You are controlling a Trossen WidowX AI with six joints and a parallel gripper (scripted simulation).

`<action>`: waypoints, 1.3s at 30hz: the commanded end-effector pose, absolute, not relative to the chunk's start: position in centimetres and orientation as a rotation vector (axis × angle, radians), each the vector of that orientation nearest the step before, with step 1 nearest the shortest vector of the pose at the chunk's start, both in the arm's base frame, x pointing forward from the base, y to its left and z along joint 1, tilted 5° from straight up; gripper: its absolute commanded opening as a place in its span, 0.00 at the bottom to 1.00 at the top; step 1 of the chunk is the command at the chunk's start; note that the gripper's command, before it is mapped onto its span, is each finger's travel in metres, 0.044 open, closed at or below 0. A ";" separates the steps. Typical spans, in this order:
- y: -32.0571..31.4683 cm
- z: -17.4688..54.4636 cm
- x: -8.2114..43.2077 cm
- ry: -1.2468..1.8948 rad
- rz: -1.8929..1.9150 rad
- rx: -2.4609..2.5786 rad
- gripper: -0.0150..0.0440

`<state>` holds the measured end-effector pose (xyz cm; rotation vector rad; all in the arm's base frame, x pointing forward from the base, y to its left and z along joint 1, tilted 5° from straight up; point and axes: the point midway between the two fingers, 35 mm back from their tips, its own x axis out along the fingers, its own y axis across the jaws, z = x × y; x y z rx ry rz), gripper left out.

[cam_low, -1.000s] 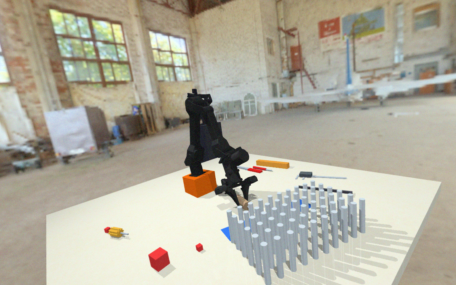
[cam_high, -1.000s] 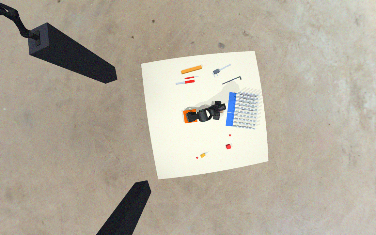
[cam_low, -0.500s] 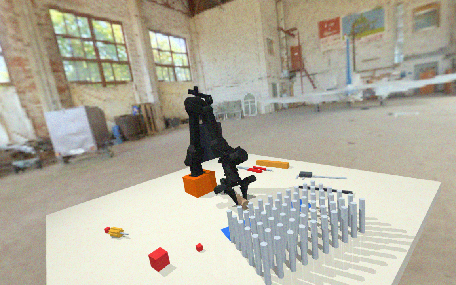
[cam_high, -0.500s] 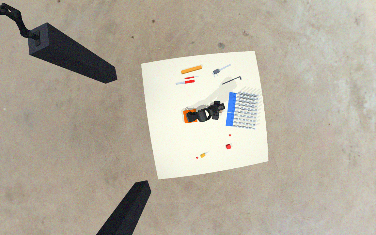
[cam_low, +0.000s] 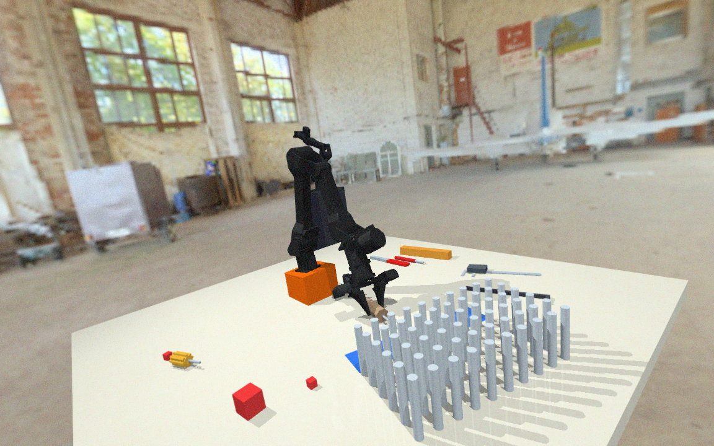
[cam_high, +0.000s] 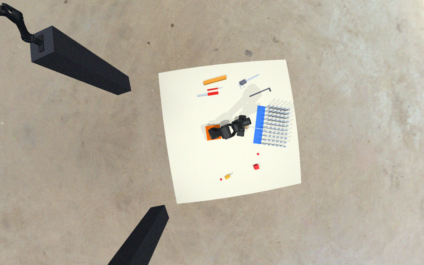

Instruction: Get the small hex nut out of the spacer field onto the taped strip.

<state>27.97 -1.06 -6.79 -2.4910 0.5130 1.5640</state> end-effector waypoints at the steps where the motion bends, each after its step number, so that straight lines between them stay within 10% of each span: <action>1: -1.0 -6.7 27.6 0.519 1.559 -2.492 0.25; 39: -0.2 -6.4 25.6 0.518 1.561 -2.491 0.25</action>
